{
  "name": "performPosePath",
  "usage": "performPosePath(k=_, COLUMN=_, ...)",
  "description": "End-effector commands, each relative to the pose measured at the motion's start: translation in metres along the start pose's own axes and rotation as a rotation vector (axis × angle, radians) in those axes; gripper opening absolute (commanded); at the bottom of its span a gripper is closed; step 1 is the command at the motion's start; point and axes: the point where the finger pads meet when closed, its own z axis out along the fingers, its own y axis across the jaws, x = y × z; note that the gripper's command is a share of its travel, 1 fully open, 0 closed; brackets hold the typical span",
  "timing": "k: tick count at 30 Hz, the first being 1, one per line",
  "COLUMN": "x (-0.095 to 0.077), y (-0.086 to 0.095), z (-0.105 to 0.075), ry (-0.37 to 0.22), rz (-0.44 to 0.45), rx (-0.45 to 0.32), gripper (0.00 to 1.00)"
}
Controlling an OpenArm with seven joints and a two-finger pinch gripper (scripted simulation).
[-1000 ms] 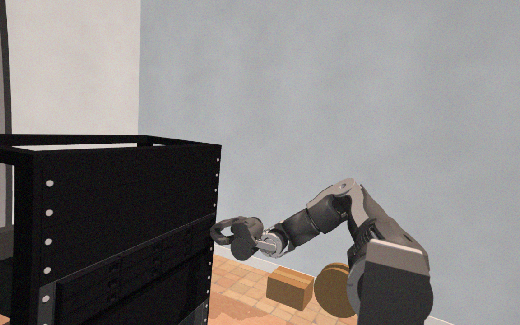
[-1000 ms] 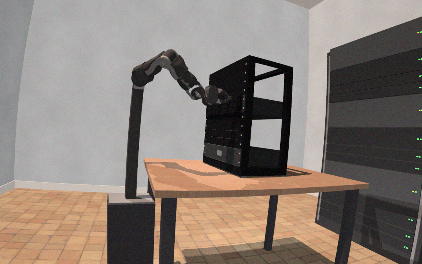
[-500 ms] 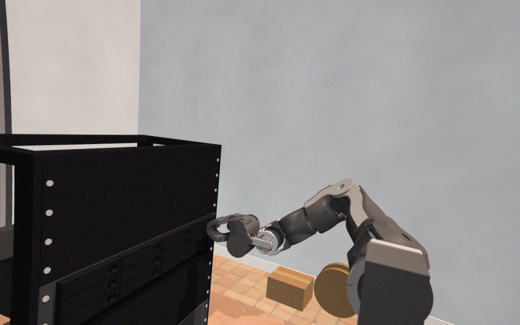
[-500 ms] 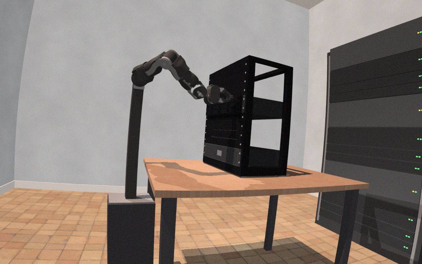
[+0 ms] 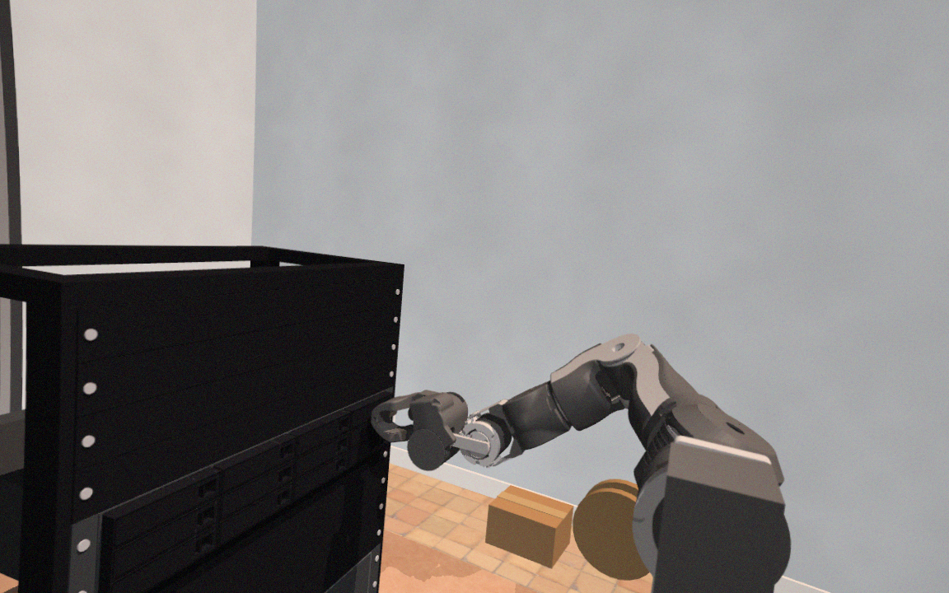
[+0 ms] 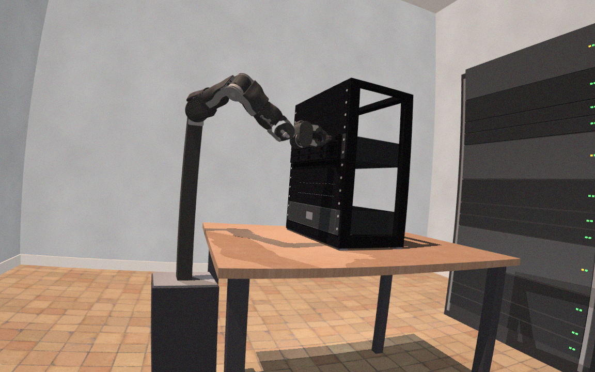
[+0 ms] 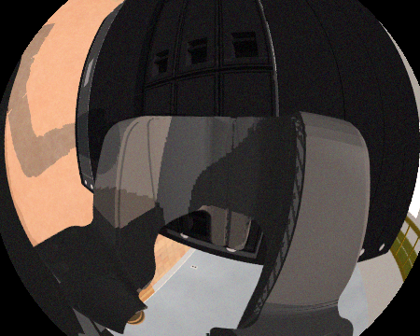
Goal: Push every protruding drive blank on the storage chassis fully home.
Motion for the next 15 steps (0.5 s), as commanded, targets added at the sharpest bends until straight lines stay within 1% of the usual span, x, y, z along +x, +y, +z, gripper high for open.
performPosePath(k=1, x=0.0014, y=0.0015, z=0.0011, ry=0.005, rz=0.0, rx=-0.001, gripper=0.0)
performPosePath(k=15, x=0.0012, y=0.0016, z=0.0039, ry=0.005, rz=0.0, rx=0.0, gripper=0.0)
